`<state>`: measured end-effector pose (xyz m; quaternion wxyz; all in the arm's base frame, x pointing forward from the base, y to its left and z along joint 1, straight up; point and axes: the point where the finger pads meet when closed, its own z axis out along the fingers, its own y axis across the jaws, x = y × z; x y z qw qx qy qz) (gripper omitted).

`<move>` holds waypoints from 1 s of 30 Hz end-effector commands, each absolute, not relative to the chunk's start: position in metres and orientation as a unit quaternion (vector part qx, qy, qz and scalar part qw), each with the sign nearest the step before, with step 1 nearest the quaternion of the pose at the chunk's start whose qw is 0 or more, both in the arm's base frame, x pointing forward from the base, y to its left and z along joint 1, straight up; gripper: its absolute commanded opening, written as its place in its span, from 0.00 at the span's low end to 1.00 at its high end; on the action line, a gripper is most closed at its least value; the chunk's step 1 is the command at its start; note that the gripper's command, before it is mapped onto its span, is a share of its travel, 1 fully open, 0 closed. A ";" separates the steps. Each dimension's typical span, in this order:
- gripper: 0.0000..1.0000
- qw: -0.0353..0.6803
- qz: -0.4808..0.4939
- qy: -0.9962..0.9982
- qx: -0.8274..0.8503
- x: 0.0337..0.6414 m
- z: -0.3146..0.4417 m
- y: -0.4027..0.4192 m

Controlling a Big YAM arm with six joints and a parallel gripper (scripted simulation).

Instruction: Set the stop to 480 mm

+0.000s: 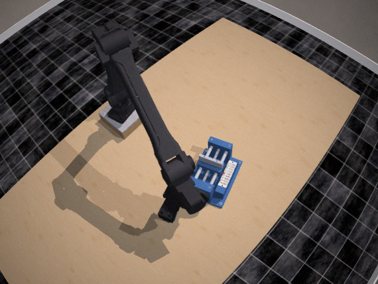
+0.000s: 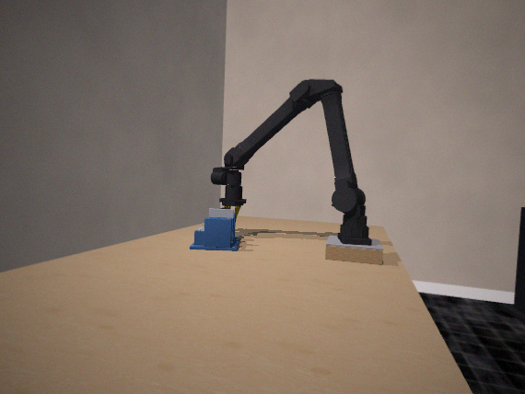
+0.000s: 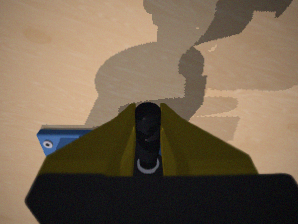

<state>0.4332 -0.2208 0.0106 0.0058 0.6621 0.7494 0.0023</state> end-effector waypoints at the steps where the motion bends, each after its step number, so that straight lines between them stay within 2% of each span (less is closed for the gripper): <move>1: 0.06 0.031 0.006 0.749 0.662 0.464 0.015 -0.228; 9: 0.06 0.030 0.006 0.747 0.664 0.468 0.008 -0.229; 11: 0.06 0.009 0.001 0.748 0.664 0.449 -0.003 -0.225; 20: 0.06 0.024 0.005 0.749 0.662 0.482 0.005 -0.223; 30: 0.06 0.023 0.006 0.749 0.662 0.488 0.005 -0.222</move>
